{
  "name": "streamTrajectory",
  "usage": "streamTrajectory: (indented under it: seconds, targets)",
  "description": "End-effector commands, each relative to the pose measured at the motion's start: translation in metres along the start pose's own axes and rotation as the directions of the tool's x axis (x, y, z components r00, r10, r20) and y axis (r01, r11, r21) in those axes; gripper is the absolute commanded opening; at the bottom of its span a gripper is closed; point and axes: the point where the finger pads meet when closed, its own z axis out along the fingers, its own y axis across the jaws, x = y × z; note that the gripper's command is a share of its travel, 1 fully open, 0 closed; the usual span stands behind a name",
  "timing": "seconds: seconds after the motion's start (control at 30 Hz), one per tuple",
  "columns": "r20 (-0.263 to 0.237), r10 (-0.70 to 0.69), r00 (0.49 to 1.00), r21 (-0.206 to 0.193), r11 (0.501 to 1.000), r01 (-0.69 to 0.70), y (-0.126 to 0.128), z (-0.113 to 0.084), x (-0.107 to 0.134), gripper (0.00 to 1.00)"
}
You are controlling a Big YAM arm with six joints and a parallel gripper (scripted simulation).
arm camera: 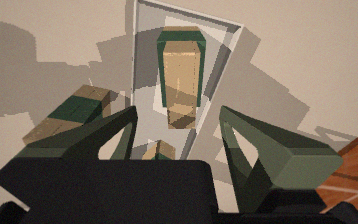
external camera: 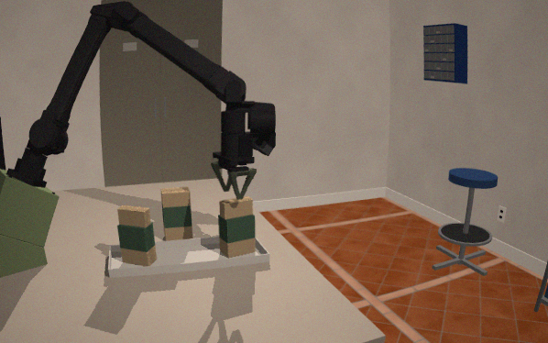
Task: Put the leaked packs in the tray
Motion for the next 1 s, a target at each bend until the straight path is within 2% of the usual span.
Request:
streamTrajectory:
  seconds: [0.0,0.03,0.07,0.1,0.13,0.17,0.3,0.37,0.4,0.57,0.6,0.7,0.8,0.97]
  targets:
    - [0.072,-0.037,0.997,0.044,0.998,0.034,-0.011,-0.051,-0.026,0.77]
    - [0.072,-0.037,0.997,0.045,0.998,0.034,-0.011,-0.067,-0.027,0.77]
    - [0.072,-0.037,0.997,0.045,0.998,0.034,-0.011,-0.071,-0.027,0.77]
    - [0.04,-0.021,0.999,0.025,0.999,0.02,-0.017,-0.051,-0.021,0.77]
    - [0.036,-0.036,0.999,0.019,0.999,0.036,-0.009,-0.048,-0.024,0.77]
    - [-0.007,-0.028,1.0,-0.01,1.0,0.028,0.002,-0.03,-0.004,0.77]
    - [-0.005,-0.023,1.0,-0.006,1.0,0.023,-0.001,-0.031,-0.003,0.77]
    - [0.043,-0.035,0.998,0.026,0.999,0.034,-0.012,-0.047,-0.023,0.77]
    - [0.074,-0.051,0.996,0.045,0.998,0.047,-0.006,-0.066,-0.029,0.77]
    - [0.063,-0.045,0.997,0.038,0.998,0.043,-0.005,-0.062,-0.023,0.77]
    - [0.028,-0.028,0.999,0.017,0.999,0.028,-0.01,-0.041,-0.016,0.77]
    - [0.024,-0.026,0.999,0.014,1.0,0.026,-0.01,-0.04,-0.014,0.77]
    - [0.047,-0.037,0.998,0.028,0.999,0.036,-0.006,-0.053,-0.018,0.77]
    - [0.04,-0.034,0.999,0.024,0.999,0.033,-0.007,-0.049,-0.017,0.77]
